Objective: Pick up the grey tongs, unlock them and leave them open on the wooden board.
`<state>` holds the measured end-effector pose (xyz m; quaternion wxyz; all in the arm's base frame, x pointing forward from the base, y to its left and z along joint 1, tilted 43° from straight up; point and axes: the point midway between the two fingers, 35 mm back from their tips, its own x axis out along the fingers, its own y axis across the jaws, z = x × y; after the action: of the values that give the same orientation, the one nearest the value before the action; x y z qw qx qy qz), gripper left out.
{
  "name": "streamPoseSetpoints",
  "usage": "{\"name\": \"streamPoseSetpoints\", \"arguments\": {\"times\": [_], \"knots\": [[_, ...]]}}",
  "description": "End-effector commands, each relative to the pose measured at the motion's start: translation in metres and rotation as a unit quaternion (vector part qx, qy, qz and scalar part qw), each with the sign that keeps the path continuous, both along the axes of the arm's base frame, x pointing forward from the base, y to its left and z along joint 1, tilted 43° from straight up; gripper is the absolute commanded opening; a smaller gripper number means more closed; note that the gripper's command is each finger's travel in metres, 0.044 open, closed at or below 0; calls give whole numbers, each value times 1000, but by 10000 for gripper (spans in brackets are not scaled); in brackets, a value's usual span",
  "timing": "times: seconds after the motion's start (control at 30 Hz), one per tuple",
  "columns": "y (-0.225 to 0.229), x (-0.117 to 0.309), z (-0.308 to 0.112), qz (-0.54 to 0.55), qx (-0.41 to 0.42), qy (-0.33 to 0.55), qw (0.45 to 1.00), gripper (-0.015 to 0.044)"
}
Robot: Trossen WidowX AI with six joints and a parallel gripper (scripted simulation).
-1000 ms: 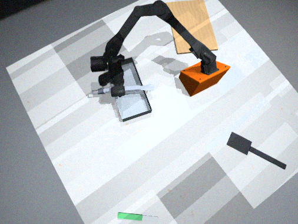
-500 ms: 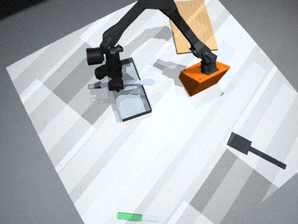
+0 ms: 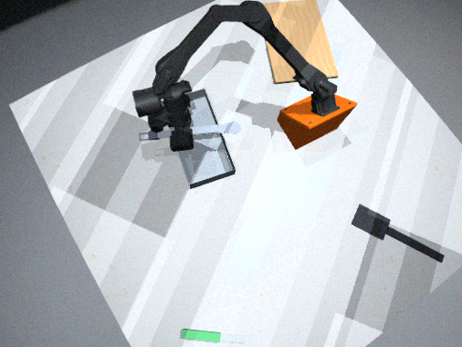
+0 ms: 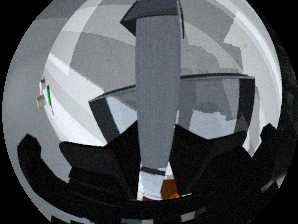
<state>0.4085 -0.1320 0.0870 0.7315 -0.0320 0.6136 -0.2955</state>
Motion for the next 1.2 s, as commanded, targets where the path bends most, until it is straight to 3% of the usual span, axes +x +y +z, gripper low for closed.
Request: {"name": "streamPoseSetpoints", "arguments": {"times": [0.0,0.23,0.6,1.17], "knots": [[1,1,0,-12,-46,12,999,-150],[4,4,3,-25,-131,28,991,-150],[1,2,5,-28,-129,26,991,-150],[-65,-59,82,-128,-108,-40,985,-150]]}}
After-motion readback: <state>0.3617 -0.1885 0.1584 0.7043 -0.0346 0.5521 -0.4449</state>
